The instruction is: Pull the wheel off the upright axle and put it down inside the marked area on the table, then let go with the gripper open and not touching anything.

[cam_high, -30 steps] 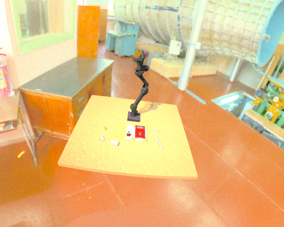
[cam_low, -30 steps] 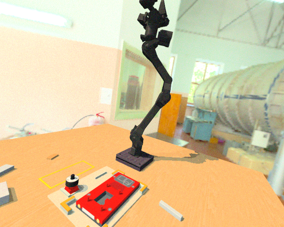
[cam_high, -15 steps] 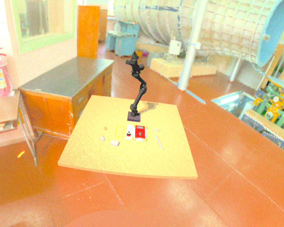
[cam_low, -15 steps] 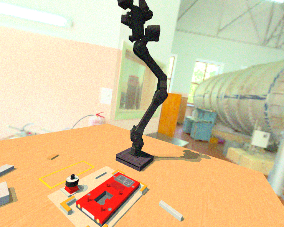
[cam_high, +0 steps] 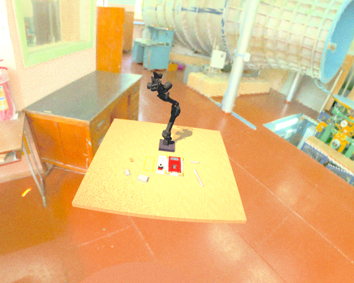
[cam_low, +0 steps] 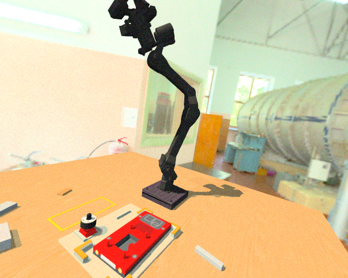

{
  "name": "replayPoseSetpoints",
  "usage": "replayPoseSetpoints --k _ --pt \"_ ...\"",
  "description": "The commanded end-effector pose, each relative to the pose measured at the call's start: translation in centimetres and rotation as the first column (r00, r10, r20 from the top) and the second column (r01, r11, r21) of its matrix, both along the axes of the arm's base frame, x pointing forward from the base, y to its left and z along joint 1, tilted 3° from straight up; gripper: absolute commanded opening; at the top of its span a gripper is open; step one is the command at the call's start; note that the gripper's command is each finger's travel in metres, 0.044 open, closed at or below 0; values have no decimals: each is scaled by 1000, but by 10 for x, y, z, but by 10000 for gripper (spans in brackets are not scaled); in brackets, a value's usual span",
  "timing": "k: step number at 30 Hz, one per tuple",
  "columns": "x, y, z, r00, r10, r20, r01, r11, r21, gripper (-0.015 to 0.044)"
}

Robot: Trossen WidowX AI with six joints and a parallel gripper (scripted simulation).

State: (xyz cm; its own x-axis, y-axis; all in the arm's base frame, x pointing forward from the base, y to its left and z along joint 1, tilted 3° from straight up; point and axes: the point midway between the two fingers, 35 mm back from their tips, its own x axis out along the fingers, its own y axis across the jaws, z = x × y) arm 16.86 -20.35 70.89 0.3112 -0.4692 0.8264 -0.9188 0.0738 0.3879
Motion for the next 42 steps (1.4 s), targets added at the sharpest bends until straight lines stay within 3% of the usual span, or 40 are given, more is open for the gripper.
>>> replayPoseSetpoints --k 1,11,21,30,42 --pt "30 -17 -21 995 6 -100 1 998 66 300" --pt "112 -45 -90 921 81 -382 4 976 216 300" --pt "186 -45 -174 743 199 -639 22 947 320 300" --pt "236 -27 -257 498 308 -811 41 925 377 300" --pt "270 19 -381 40 431 -901 66 899 433 300"
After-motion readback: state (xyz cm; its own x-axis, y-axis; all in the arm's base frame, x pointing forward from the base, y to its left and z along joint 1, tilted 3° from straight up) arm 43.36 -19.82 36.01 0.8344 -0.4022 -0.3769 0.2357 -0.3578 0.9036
